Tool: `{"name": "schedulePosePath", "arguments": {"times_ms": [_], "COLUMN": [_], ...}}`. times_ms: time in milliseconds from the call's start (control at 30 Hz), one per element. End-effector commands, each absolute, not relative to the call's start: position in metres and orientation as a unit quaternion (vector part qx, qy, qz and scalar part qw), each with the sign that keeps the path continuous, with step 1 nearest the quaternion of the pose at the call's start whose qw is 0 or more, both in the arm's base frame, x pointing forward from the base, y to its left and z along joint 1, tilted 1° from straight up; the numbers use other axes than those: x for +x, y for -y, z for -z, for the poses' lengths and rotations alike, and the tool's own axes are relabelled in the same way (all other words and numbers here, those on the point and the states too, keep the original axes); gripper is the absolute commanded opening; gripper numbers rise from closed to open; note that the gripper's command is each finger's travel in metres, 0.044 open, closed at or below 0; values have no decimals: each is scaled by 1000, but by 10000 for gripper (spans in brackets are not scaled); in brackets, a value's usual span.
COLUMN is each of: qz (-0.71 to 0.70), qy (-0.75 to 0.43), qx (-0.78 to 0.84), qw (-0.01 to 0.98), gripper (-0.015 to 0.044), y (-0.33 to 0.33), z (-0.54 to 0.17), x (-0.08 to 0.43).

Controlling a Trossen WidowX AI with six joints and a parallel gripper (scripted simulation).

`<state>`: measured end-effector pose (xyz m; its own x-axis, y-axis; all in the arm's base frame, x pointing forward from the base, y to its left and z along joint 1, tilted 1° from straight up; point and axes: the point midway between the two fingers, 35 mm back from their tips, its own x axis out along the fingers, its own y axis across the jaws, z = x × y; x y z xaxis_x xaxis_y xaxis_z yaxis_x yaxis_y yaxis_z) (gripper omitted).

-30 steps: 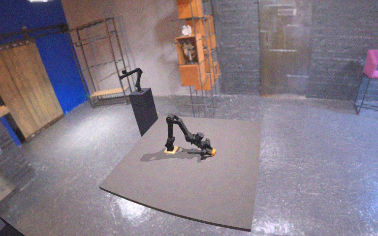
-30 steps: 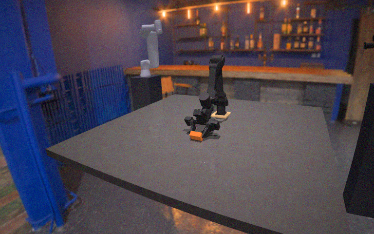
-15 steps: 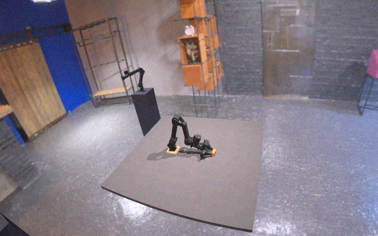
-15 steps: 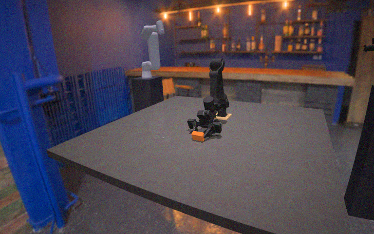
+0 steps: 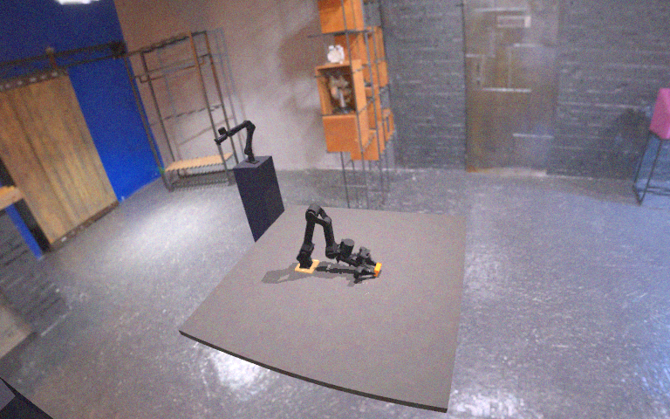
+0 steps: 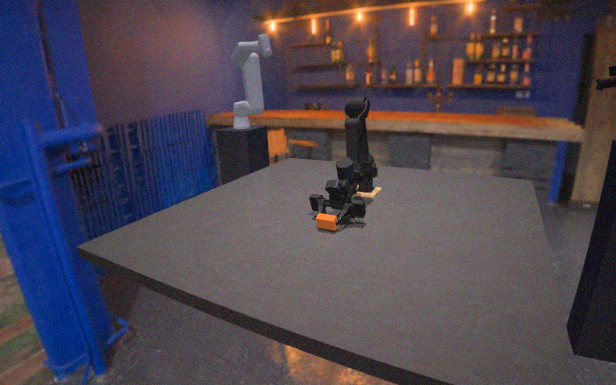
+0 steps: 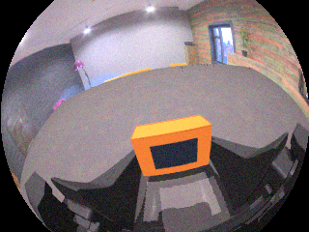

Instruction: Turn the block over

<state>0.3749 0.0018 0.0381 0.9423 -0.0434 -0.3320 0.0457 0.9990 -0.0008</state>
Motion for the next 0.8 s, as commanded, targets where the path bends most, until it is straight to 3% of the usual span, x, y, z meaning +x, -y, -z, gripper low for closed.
{"name": "schedulePosePath", "arguments": {"times_ms": [0,100,633,767], "qz": [24,24,24,24], "qy": [-166,-166,-166,-166], "qx": [1,1,1,1], "qw": [986,986,986,986], "gripper": [0,0,420,440], "y": [-1,-1,-1,-1], "z": [-39,-39,-39,-39], "x": [375,375,375,375]}}
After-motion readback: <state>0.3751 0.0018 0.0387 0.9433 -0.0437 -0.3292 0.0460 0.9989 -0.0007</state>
